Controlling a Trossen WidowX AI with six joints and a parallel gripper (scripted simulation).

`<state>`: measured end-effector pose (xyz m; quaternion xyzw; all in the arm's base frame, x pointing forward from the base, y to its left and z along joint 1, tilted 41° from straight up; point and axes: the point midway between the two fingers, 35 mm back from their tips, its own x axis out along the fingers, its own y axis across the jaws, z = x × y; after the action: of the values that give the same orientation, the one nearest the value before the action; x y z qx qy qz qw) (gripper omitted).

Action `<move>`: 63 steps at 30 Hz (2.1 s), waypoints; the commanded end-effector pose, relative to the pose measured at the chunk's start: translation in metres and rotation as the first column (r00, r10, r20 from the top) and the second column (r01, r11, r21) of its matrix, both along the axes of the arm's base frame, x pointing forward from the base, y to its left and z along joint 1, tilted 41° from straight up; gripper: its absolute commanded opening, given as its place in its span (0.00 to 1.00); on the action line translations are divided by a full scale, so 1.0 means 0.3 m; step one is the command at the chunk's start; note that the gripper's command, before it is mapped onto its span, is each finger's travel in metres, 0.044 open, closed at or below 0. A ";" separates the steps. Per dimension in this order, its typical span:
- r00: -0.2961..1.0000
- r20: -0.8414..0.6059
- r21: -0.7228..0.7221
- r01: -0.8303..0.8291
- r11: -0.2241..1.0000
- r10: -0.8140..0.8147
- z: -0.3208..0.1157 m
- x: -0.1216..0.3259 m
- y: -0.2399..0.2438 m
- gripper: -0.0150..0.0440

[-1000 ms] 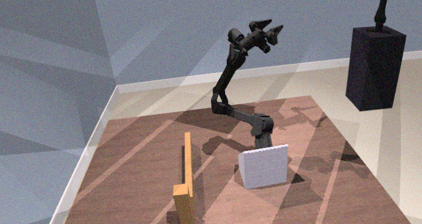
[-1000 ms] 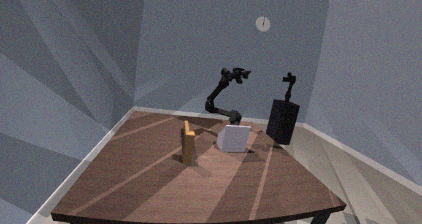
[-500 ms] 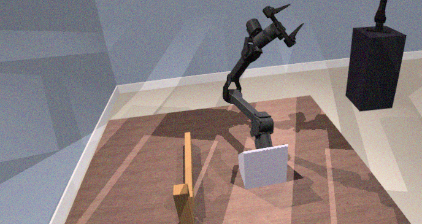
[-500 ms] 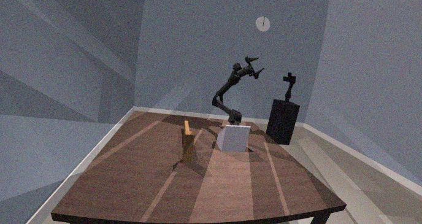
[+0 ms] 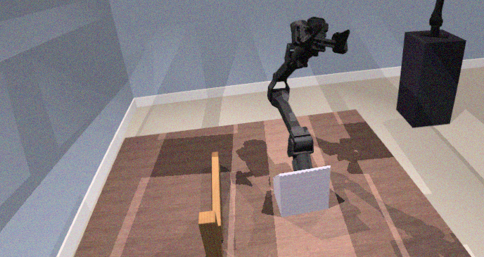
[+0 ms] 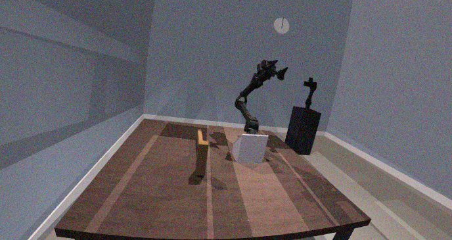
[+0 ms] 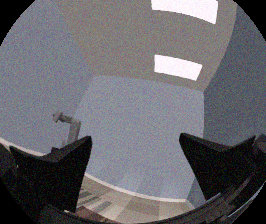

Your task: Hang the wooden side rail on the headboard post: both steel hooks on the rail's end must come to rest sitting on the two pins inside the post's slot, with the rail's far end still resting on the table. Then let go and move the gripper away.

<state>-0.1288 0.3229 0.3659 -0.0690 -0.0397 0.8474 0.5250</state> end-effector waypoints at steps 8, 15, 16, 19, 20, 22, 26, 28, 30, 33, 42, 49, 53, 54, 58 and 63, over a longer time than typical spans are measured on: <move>0.754 -0.380 -0.477 0.337 0.812 -0.536 -0.329 0.290 0.212 1.00; 0.336 -0.477 -0.701 0.411 0.583 -0.812 -0.542 0.501 0.256 1.00; 0.263 -0.481 -0.727 0.412 0.548 -0.836 -0.573 0.533 0.257 1.00; 0.036 -0.478 -0.795 0.407 0.450 -0.877 -0.666 0.628 0.248 1.00; -0.042 -0.474 -0.814 0.401 0.419 -0.880 -0.696 0.659 0.242 1.00; -0.195 -0.459 -0.848 0.387 0.362 -0.867 -0.756 0.721 0.225 1.00; -0.485 -0.415 -0.899 0.349 0.265 -0.769 -0.874 0.840 0.174 1.00; -0.617 -0.389 -0.917 0.328 0.226 -0.684 -0.933 0.898 0.139 1.00; -0.731 -0.362 -0.931 0.308 0.193 -0.579 -0.989 0.953 0.098 1.00; -0.851 -0.328 -0.945 0.287 0.159 -0.410 -1.063 1.021 0.035 1.00; -0.947 -0.257 -0.955 0.280 0.098 0.193 -1.259 1.181 -0.203 1.00; -0.748 -0.244 -0.937 0.345 0.047 0.617 -1.381 1.250 -0.422 1.00; -0.638 -0.245 -0.925 0.378 0.020 0.730 -1.415 1.262 -0.501 1.00; -0.638 -0.245 -0.925 0.378 0.020 0.730 -1.415 1.262 -0.501 1.00; -0.638 -0.245 -0.925 0.378 0.020 0.730 -1.415 1.262 -0.501 1.00; -0.638 -0.245 -0.925 0.378 0.020 0.730 -1.415 1.262 -0.501 1.00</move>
<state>0.2496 0.1755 -0.0580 -0.7857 -0.0826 0.3985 -0.4658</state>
